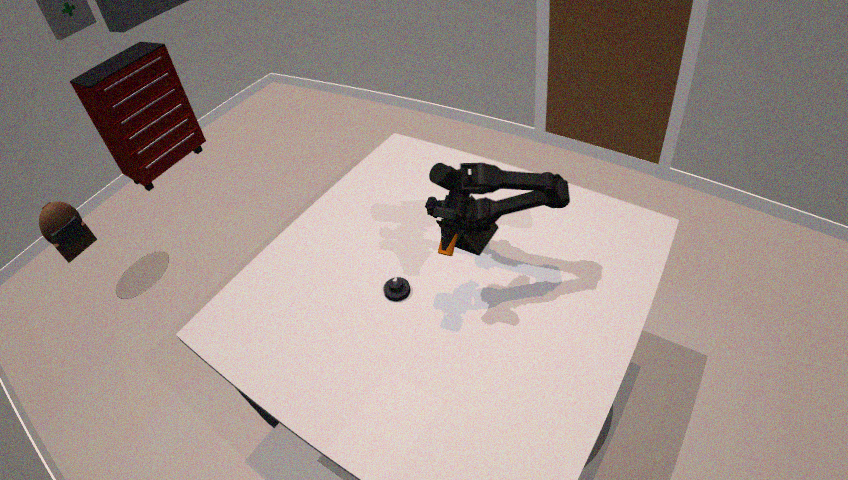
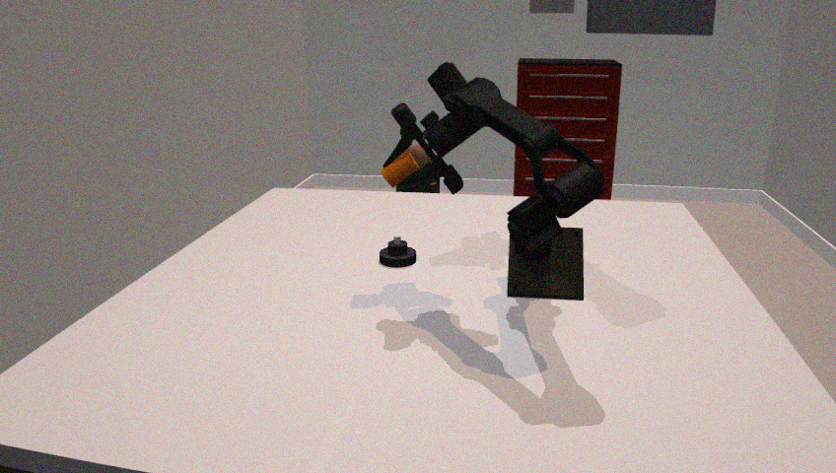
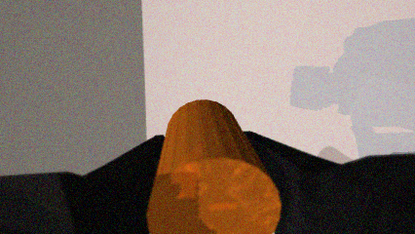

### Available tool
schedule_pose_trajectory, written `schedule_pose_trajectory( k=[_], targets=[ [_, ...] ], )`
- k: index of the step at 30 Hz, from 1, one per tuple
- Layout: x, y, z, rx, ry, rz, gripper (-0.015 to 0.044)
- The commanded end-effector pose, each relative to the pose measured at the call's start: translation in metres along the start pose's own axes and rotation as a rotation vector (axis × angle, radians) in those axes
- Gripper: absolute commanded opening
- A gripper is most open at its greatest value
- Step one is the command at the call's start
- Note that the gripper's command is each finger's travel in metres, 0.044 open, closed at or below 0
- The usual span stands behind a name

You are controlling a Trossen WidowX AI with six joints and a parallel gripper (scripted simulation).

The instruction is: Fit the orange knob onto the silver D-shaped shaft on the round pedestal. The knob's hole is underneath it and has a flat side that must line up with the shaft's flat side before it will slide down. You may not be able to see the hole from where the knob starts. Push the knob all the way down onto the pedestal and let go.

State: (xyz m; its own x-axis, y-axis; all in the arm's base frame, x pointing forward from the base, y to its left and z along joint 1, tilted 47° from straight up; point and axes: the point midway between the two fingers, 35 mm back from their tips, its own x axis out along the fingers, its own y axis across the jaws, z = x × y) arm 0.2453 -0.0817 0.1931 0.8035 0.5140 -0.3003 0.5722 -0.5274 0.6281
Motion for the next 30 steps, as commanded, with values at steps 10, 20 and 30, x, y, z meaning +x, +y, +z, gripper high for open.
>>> schedule_pose_trajectory(
  k=[10, 20, 30],
  targets=[
    [-0.0019, 0.0002, -0.0013, -0.005, 0.001, 0.094, 0.0000],
    [-0.0008, -0.0019, 0.0009, 0.003, -0.003, 0.096, 0.0000],
    [-0.0008, -0.0019, 0.0009, 0.003, -0.003, 0.096, 0.0000]
  ],
)
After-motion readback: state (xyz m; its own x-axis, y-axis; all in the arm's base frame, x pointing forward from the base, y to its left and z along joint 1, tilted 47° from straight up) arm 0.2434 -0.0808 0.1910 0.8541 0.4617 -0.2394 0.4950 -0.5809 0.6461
